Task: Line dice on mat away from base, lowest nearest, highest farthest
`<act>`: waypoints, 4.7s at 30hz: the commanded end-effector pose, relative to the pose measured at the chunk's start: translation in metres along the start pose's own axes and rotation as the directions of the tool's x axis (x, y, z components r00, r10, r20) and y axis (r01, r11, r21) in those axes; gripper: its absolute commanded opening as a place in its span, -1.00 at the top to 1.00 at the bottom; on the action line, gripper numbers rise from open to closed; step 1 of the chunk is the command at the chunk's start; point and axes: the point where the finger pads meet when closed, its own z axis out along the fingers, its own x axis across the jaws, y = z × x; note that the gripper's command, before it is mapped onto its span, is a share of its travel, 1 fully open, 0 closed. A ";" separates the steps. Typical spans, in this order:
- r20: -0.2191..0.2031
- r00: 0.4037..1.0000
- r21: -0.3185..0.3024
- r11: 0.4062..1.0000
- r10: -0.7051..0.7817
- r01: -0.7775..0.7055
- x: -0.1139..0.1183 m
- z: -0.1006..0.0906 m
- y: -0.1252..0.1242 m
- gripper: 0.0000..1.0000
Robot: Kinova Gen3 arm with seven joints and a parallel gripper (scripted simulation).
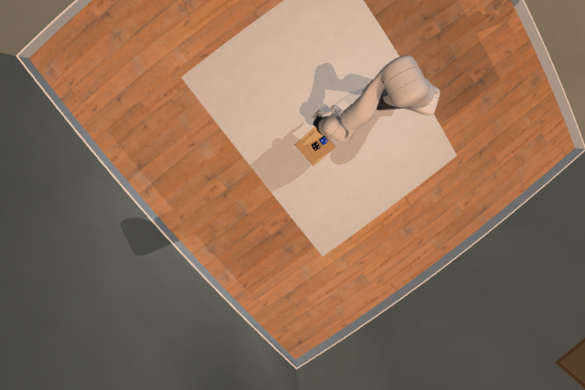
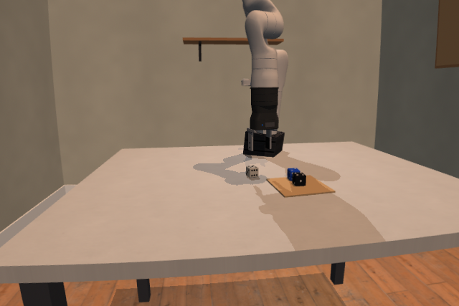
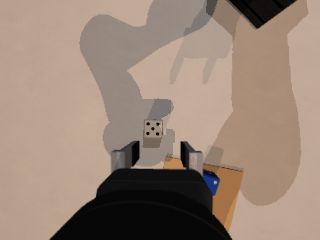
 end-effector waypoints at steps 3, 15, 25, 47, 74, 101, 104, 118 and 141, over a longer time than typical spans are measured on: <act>0.004 1.000 -0.001 1.000 0.027 -0.027 -0.013 -0.003 -0.021 -1.00; 0.004 1.000 -0.001 1.000 0.025 -0.025 -0.013 -0.003 -0.022 -0.74; 0.004 1.000 -0.001 1.000 0.025 -0.025 -0.013 -0.003 -0.022 -0.74; 0.004 1.000 -0.001 1.000 0.025 -0.025 -0.013 -0.002 -0.022 -0.74; 0.004 1.000 -0.001 1.000 0.025 -0.025 -0.014 0.025 -0.022 -0.74; 0.004 1.000 -0.001 1.000 0.025 -0.025 -0.014 0.049 -0.022 -0.74; 0.004 1.000 -0.001 1.000 0.025 -0.025 -0.014 0.049 -0.022 -0.74; 0.004 1.000 -0.001 1.000 0.025 -0.025 -0.014 0.049 -0.022 -0.74; 0.004 1.000 -0.001 1.000 0.025 -0.025 -0.014 0.049 -0.022 -0.74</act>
